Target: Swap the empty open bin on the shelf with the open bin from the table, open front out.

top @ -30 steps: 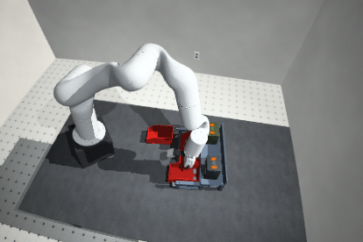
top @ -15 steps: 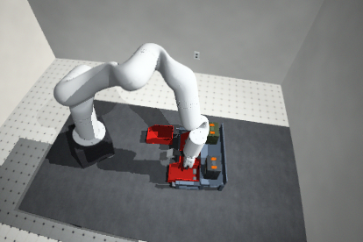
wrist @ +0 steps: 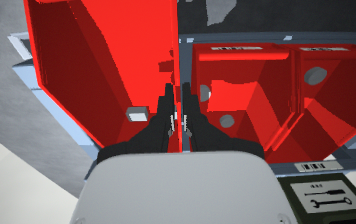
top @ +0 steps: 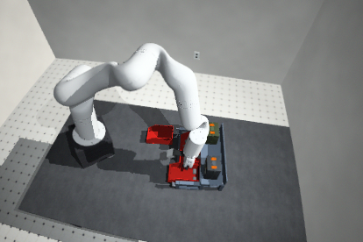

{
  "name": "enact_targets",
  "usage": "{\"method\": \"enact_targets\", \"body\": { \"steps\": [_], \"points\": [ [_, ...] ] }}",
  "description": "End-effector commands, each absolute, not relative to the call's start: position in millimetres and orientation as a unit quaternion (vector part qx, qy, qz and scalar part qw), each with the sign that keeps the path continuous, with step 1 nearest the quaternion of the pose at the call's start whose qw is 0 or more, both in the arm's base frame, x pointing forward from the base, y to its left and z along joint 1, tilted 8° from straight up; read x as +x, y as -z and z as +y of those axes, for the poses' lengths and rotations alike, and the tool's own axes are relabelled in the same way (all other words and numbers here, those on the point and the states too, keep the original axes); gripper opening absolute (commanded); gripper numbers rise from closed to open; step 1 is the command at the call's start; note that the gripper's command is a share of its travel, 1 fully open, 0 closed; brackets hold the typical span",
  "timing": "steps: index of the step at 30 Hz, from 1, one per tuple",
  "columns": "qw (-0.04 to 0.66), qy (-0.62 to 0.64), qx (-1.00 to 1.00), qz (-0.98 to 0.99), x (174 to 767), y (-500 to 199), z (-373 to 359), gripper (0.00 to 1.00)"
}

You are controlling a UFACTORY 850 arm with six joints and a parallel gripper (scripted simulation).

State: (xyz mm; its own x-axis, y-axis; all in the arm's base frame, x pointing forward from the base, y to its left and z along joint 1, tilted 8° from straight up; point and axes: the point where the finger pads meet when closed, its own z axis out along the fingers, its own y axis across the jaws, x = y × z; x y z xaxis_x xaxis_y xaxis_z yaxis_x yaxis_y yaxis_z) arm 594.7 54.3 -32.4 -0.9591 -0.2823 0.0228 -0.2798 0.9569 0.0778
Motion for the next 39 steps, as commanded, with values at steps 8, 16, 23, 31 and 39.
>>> {"method": "enact_targets", "body": {
  "steps": [8, 16, 23, 31, 39],
  "points": [
    [0.016, 0.037, 0.142, -0.989, 595.7, 31.5, 54.3, 0.10],
    [0.016, 0.037, 0.142, -0.989, 595.7, 31.5, 54.3, 0.10],
    [0.016, 0.037, 0.142, -0.989, 595.6, 31.2, 54.3, 0.10],
    [0.016, 0.037, 0.142, -0.989, 595.5, 29.8, 54.1, 0.10],
    [0.016, 0.037, 0.142, -0.989, 595.1, 25.3, 53.6, 0.10]
  ]
}}
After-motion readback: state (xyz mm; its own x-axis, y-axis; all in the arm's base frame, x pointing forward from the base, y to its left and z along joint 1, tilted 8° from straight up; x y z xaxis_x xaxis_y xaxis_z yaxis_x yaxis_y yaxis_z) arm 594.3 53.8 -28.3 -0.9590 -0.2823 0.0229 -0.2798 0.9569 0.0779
